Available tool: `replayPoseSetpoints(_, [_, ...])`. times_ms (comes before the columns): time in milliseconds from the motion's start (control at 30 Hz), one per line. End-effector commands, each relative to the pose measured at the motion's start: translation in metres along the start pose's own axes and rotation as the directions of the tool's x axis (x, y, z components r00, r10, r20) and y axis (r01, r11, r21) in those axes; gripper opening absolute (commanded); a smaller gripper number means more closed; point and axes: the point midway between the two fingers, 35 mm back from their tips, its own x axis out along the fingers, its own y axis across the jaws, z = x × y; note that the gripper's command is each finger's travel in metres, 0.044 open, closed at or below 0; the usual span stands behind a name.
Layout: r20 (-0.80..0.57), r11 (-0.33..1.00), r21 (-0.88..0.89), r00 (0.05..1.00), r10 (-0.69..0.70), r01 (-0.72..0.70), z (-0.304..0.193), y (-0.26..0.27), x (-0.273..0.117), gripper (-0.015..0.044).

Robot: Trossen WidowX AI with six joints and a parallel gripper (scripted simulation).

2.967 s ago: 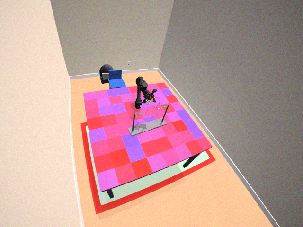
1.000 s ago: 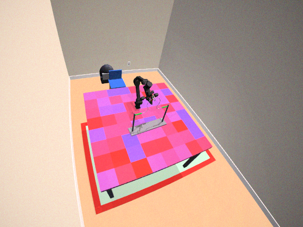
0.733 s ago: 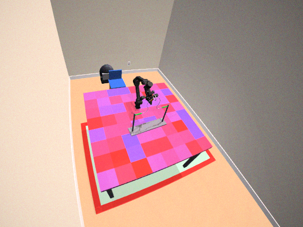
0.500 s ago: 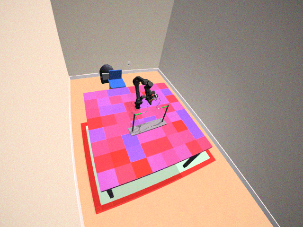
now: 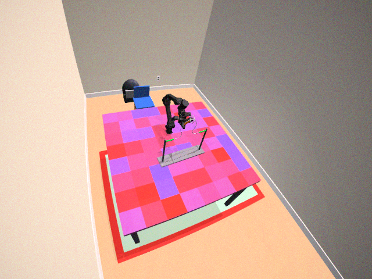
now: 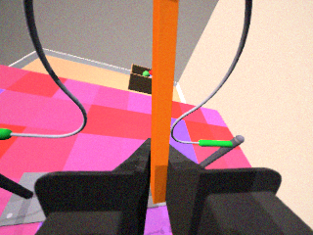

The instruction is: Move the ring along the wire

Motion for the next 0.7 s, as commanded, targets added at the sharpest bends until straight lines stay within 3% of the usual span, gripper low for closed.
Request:
replayPoseSetpoints(0, [0.003, 0.998, -0.06, 0.999, -0.032, 0.032, -0.002, -0.002, 0.001, -0.015])
replayPoseSetpoints(667, [0.06, 0.941, -0.292, 0.985, -0.161, 0.171, 0.0, -0.013, 0.002, -0.015])
